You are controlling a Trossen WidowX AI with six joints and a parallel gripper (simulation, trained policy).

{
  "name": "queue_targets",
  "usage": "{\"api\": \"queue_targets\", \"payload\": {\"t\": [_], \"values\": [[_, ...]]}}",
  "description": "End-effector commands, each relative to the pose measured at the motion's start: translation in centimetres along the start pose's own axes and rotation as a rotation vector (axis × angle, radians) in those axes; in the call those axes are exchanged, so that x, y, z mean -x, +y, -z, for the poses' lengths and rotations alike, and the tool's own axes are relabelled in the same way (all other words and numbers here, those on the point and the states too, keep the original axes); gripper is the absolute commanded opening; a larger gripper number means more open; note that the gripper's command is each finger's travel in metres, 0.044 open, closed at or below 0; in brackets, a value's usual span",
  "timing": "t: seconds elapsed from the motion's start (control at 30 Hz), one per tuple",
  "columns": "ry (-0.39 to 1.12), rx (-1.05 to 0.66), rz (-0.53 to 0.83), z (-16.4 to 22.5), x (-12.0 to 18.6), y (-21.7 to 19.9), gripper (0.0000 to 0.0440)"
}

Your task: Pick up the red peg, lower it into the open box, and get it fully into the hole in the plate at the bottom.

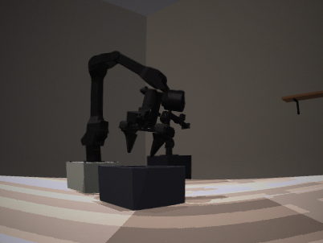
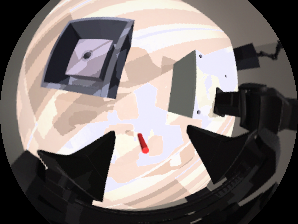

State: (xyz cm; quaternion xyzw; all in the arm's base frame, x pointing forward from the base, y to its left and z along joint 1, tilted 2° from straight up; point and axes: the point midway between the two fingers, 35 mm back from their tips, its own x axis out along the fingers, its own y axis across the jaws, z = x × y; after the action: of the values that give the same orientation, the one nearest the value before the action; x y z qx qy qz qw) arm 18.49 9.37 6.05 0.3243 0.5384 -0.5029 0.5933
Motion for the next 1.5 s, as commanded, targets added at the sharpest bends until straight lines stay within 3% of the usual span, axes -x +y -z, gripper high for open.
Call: {"api": "queue_targets", "payload": {"t": [0.0,0.6,0.8,1.2,1.47], "values": [[0.016,0.008,0.014,1.1,-1.6,0.4,0.0440],[0.077,0.075,-0.090,5.1,-8.1,1.9,0.0419],[0.097,0.095,-0.081,5.8,-9.3,1.4,0.0310],[0.171,0.154,-0.039,6.6,-9.4,1.5,0.0001],[0.120,0.189,-0.093,5.4,-8.0,2.0,0.0000]]}}
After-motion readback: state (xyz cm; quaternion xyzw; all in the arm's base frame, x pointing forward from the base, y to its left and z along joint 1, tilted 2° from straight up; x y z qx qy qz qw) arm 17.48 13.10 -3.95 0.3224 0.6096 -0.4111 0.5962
